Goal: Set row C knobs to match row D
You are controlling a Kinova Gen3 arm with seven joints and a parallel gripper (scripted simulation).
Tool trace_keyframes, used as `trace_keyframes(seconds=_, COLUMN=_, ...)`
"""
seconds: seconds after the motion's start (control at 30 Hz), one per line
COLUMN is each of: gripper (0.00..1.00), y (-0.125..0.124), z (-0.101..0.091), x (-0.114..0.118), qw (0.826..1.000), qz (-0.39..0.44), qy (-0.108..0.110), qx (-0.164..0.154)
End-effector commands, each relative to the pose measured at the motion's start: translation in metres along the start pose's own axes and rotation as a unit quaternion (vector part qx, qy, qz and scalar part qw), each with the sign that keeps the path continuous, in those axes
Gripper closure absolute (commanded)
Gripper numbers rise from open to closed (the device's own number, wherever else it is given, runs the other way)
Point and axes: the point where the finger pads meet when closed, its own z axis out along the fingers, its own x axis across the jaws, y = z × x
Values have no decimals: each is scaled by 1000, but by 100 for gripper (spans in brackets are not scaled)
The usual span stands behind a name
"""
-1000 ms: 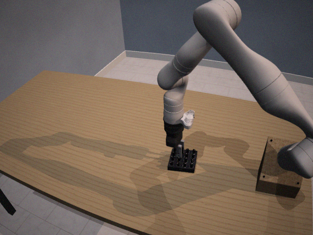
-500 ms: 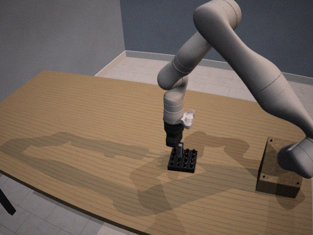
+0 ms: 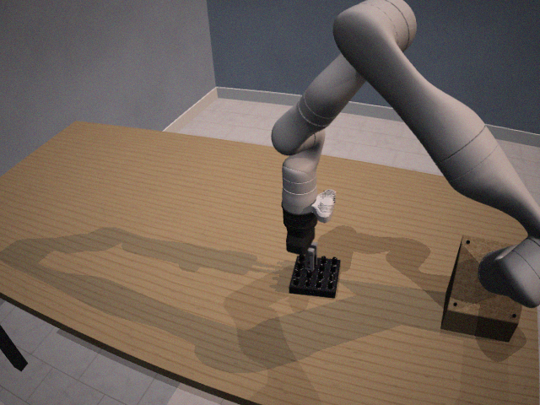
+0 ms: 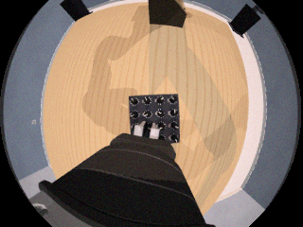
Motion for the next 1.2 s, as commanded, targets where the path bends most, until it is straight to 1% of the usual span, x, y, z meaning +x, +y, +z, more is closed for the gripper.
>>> trace_keyframes(seconds=0.0, gripper=70, y=1, z=-1, x=0, qw=1000, qz=0, qy=0, qx=-1)
trace_keyframes(seconds=0.33, gripper=70, y=1, z=-1, x=0, qw=1000, qz=-17, qy=0, qx=-1)
trace_keyframes(seconds=0.57, gripper=70, y=1, z=-1, x=0, qw=996, qz=-89, qy=-1, qx=-1)
trace_keyframes(seconds=0.8, gripper=70, y=1, z=-1, x=0, qw=985, qz=-175, qy=-1, qx=-1)
trace_keyframes(seconds=1.17, gripper=70, y=1, z=-1, x=0, qw=976, qz=-216, qy=-1, qx=-1)
